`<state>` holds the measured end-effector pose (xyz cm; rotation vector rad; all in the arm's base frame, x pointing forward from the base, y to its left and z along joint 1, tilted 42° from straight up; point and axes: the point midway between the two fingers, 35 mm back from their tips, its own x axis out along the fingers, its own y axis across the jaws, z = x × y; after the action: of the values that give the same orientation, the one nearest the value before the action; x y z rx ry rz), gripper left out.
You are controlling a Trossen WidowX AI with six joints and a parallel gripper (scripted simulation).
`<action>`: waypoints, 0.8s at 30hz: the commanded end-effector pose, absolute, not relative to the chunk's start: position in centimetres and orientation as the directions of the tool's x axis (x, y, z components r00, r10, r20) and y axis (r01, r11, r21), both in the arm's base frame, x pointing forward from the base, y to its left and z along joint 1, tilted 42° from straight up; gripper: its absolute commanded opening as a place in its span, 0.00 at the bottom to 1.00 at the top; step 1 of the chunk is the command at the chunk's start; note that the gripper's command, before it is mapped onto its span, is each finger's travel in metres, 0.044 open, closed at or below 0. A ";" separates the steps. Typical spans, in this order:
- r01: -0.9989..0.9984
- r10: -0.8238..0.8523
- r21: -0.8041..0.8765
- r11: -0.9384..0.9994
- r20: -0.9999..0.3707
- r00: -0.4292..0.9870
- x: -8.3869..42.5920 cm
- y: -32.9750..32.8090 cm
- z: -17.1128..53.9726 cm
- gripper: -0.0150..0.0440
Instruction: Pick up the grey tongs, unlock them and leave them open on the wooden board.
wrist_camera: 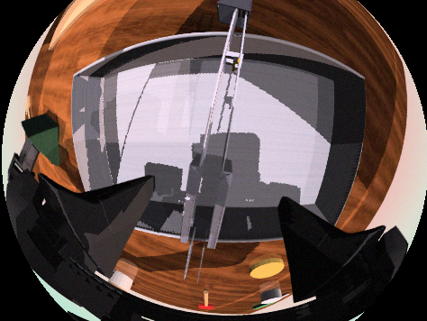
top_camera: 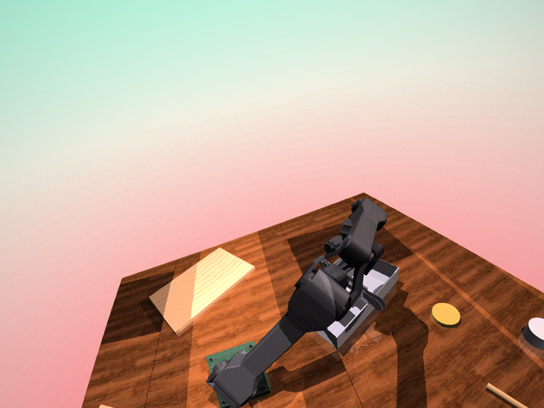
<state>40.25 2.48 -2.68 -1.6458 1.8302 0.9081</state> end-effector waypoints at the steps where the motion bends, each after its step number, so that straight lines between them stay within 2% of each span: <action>1: -0.988 -0.649 0.148 0.038 -0.748 -0.137 40.1 1.8 -3.3 1.00; 24: -0.988 -0.651 0.148 0.039 -0.747 -0.138 39.4 -0.5 -5.8 1.00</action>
<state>39.57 -0.09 -5.50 -1.6464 1.8329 0.9065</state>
